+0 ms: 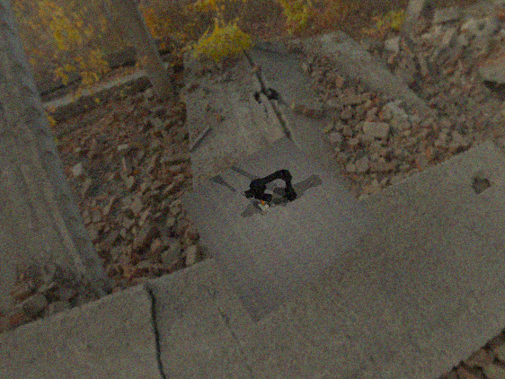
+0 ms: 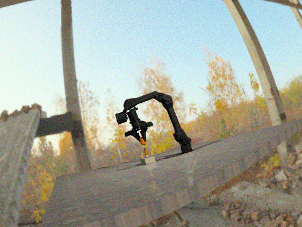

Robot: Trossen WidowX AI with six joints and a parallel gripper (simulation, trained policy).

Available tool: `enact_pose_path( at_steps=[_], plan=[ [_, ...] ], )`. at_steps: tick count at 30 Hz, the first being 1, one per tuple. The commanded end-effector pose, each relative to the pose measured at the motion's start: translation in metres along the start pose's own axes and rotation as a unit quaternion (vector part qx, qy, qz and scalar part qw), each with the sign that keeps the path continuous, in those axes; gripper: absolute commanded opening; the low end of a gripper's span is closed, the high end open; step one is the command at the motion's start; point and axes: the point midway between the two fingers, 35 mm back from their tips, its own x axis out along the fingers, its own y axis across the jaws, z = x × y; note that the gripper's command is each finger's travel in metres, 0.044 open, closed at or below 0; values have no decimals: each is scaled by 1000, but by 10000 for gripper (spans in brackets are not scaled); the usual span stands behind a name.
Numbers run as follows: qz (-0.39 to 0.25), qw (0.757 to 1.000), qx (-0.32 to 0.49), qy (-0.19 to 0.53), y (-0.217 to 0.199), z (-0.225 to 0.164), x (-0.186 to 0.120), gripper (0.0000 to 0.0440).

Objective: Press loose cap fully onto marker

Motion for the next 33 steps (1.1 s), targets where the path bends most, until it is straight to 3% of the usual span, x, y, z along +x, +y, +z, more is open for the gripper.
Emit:
enact_pose_path(
  at_steps=[1, 33],
  plan=[
    [-1, 1000, 4, 5, 0, 3, 2, 0],
    [-16, 1000, 23, 7, 7, 9, 48, 0]
  ],
)
